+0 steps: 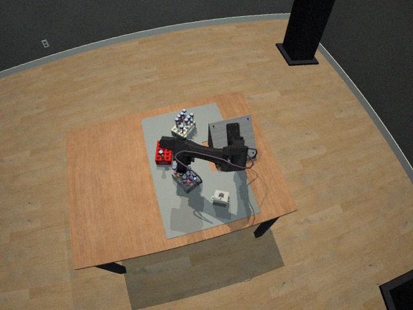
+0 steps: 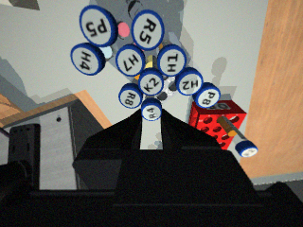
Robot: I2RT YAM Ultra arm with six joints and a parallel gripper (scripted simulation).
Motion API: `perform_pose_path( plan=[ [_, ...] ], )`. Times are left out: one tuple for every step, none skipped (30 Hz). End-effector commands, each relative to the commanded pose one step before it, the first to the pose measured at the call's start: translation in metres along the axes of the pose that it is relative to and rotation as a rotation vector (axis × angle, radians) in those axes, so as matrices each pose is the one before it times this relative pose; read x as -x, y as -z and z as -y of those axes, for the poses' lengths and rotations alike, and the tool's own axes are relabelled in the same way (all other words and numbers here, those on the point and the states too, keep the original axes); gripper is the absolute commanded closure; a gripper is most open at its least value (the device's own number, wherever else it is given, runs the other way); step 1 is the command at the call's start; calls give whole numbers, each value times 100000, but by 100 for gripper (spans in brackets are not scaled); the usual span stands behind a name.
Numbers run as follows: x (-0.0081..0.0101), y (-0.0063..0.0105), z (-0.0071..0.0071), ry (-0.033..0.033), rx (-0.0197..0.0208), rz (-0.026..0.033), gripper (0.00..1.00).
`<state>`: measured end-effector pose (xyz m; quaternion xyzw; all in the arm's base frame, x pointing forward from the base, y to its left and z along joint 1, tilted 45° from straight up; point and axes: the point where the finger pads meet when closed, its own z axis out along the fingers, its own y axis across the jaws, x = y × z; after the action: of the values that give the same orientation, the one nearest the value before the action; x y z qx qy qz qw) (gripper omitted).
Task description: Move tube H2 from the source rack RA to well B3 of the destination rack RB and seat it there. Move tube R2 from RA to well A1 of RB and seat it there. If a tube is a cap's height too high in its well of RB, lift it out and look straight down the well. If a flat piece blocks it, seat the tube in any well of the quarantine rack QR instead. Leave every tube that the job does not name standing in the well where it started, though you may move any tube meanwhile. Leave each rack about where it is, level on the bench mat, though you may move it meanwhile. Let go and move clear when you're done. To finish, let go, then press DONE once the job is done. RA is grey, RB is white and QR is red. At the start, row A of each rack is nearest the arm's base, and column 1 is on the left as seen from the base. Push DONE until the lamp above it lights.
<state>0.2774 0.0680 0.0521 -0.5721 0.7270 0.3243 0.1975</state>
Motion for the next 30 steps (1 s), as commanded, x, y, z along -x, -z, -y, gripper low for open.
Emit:
perform_pose_path(
  plan=[
    [613, 563, 93, 876, -2562, 1895, 100],
    [0, 0, 0, 0, 0, 0, 100],
    [0, 0, 0, 0, 0, 0, 100],
    [0, 0, 0, 0, 0, 0, 100],
    [0, 0, 0, 0, 0, 0, 100],
    [0, 0, 0, 0, 0, 0, 100],
    [0, 0, 0, 0, 0, 0, 100],
    [0, 0, 0, 0, 0, 0, 100],
    [0, 0, 0, 0, 0, 0, 100],
    [0, 0, 0, 0, 0, 0, 100],
    [0, 0, 0, 0, 0, 0, 100],
    [170, 543, 215, 257, -577, 132, 100],
    [102, 314, 260, 983, -816, -13, 100],
    [0, 99, 0, -2, -3, -8, 100],
    [-1, 99, 1, -2, -3, -8, 100],
    [-5, 100, 2, -2, -4, -8, 100],
    [-13, 100, -1, -2, -4, -9, 100],
    [-23, 100, -6, -2, -4, -9, 100],
    [-29, 100, -11, -2, -4, -10, 100],
    [-31, 100, -12, -2, -4, -10, 100],
    [-65, 101, -15, -2, 19, -216, 100],
    [-54, 100, -14, -2, 16, -176, 100],
    [-36, 100, -13, -2, 9, -107, 100],
    [-28, 100, -12, -2, 8, -92, 100],
    [-23, 100, -12, -2, 9, -88, 100],
    [-19, 100, -12, -2, 8, -78, 100],
    [0, 0, 0, 0, 0, 0, 100],
    [0, 0, 0, 0, 0, 0, 100],
    [19, 102, -5, -2, -16, 116, 100],
    [-36, 100, -12, -2, 23, -188, 100]
  ],
)
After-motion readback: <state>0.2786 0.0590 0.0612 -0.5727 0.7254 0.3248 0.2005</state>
